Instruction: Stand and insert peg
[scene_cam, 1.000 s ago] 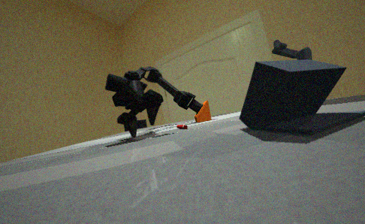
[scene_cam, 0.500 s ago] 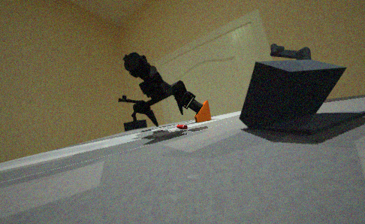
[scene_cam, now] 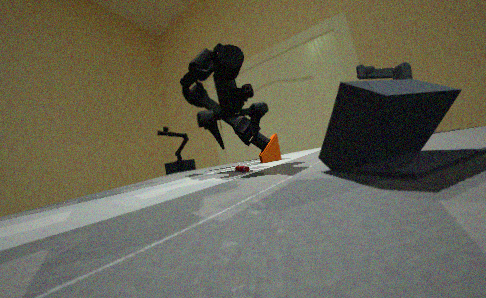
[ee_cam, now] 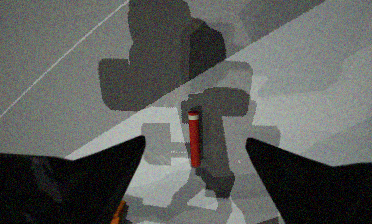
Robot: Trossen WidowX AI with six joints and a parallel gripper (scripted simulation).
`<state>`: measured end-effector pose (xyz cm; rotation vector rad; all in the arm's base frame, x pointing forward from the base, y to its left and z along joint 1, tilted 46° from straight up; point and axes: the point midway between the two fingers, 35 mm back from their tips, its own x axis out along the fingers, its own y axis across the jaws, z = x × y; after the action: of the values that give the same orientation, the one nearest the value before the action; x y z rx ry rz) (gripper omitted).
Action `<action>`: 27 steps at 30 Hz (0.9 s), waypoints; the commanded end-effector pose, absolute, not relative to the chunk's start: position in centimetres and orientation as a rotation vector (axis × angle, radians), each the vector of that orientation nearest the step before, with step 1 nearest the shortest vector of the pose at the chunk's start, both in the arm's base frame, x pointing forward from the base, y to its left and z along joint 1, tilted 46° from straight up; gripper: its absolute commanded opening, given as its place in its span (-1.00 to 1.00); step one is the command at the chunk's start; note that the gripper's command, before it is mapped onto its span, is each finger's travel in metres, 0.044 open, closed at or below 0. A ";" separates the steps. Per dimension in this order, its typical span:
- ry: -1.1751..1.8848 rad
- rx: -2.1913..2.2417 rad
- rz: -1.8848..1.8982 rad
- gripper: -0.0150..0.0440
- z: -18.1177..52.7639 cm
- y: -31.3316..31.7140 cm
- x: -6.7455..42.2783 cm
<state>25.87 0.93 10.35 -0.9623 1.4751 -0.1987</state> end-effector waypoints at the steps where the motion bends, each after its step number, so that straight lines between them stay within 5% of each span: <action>1: 1.485 -1.066 -0.196 1.00 10.6 1.8 25.4; 27: 1.485 -1.069 -0.191 1.00 8.1 -0.4 26.2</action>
<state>26.24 -0.04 8.50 -1.0629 1.4810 -0.1907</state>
